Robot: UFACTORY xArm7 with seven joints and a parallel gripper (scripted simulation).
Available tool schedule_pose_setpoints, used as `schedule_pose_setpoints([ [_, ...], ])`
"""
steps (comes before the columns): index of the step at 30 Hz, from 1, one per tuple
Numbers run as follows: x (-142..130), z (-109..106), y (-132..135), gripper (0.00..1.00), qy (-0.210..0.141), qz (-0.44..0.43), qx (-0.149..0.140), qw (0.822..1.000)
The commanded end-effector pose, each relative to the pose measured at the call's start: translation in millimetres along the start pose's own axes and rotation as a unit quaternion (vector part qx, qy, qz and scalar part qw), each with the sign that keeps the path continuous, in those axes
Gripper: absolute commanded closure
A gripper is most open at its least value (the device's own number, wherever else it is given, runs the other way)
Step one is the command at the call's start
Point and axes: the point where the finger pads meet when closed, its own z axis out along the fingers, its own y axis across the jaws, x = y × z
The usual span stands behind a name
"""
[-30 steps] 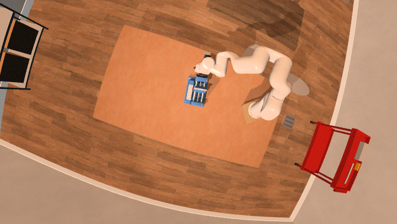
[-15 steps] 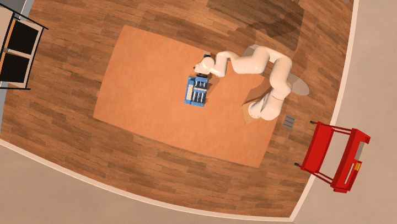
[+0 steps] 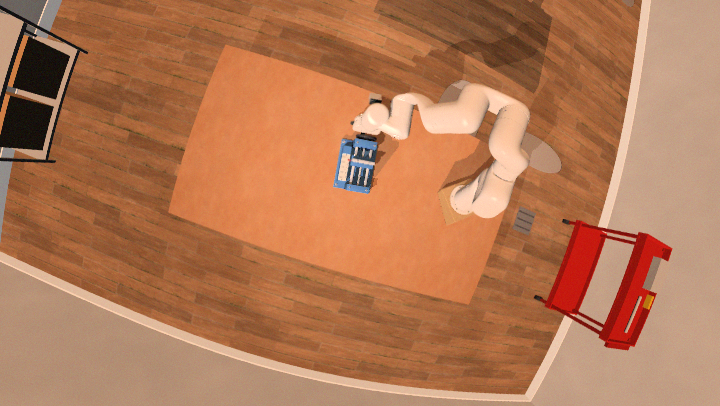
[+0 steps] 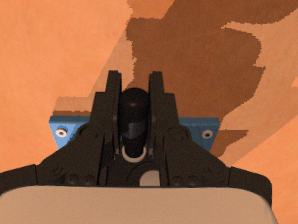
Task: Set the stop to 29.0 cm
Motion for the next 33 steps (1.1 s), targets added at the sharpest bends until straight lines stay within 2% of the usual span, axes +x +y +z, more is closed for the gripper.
schedule_pose_setpoints([
  [1, 0, -2, -2, 0.94, 0.001, 0.0, 0.003, 1.0],
  [2, 0, -2, -2, 0.43, 0.001, 0.0, 0.003, 1.0],
  [30, 0, -2, -2, 0.43, 0.001, 0.0, 0.003, 1.0],
  [33, 0, -22, -2, 0.43, 0.001, 0.0, 0.003, 1.0],
])
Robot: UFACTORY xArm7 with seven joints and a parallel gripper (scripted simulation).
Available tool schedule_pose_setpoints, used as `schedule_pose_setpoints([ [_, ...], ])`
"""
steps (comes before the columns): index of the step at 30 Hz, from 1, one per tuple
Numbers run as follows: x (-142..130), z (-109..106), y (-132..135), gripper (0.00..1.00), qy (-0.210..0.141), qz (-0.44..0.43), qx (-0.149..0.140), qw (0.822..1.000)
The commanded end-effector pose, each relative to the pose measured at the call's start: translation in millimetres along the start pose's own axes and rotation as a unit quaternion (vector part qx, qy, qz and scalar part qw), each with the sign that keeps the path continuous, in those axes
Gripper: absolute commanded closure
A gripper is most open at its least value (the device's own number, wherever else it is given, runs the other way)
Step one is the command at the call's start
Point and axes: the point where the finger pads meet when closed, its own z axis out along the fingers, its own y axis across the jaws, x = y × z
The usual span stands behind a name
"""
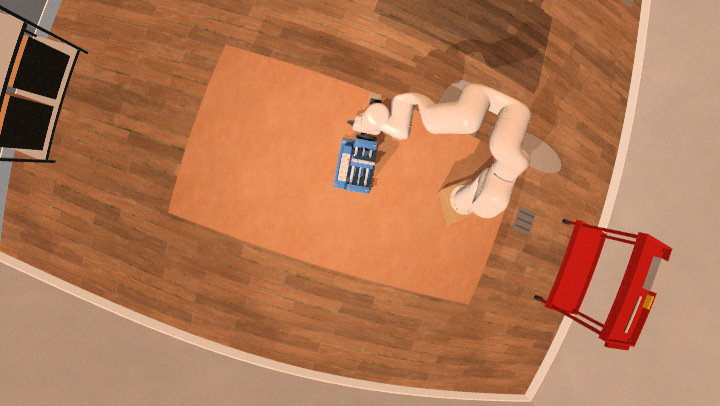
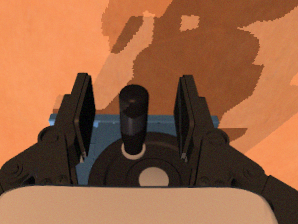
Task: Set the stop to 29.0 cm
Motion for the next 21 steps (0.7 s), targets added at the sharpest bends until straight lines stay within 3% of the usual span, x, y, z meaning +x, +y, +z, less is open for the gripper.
schedule_pose_setpoints([
  [1, 1, -33, -2, 0.43, 0.001, 0.0, 0.003, 1.0],
  [3, 0, -65, -2, 0.43, 0.001, 0.0, 0.003, 1.0],
  [8, 0, -96, -2, 0.43, 0.001, 0.0, 0.003, 1.0],
  [21, 0, -100, -2, 0.43, 0.001, 0.0, 0.003, 1.0],
])
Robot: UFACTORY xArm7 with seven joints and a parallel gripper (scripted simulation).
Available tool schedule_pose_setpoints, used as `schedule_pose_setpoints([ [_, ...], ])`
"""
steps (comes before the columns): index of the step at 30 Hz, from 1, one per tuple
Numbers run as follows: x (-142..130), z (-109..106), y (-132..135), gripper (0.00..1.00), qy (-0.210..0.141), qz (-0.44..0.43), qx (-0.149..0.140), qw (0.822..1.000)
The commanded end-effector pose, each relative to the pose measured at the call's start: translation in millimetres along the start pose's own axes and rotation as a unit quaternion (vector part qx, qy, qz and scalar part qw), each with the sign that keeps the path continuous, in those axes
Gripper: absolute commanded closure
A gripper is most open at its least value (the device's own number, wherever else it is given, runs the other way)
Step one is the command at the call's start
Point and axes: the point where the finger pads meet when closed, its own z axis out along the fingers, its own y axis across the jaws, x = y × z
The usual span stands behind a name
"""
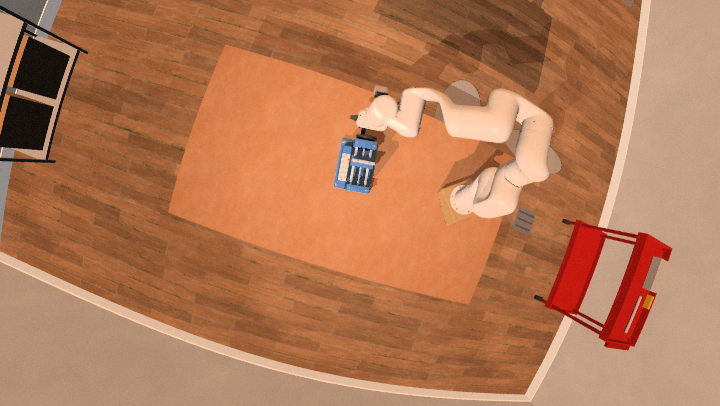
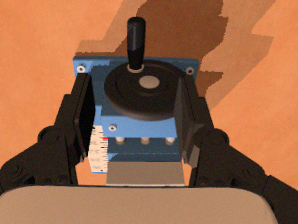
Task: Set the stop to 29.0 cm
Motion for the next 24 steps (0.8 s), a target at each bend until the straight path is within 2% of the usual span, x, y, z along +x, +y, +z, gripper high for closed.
schedule_pose_setpoints([
  [1, 0, -3, -2, 0.43, 0.001, 0.0, 0.003, 1.0],
  [7, 0, -4, -2, 0.43, 0.001, 0.0, 0.003, 1.0],
  [12, 0, -20, -2, 0.43, 0.001, 0.0, 0.003, 1.0],
  [15, 0, -22, -2, 0.43, 0.001, 0.0, 0.003, 1.0],
  [17, -7, -22, -13, 0.43, 0.001, 0.0, 0.003, 1.0],
  [20, -30, -22, -47, 0.43, 0.001, 0.0, 0.003, 1.0],
  [24, -37, -22, -56, 0.43, 0.001, 0.0, 0.003, 1.0],
])
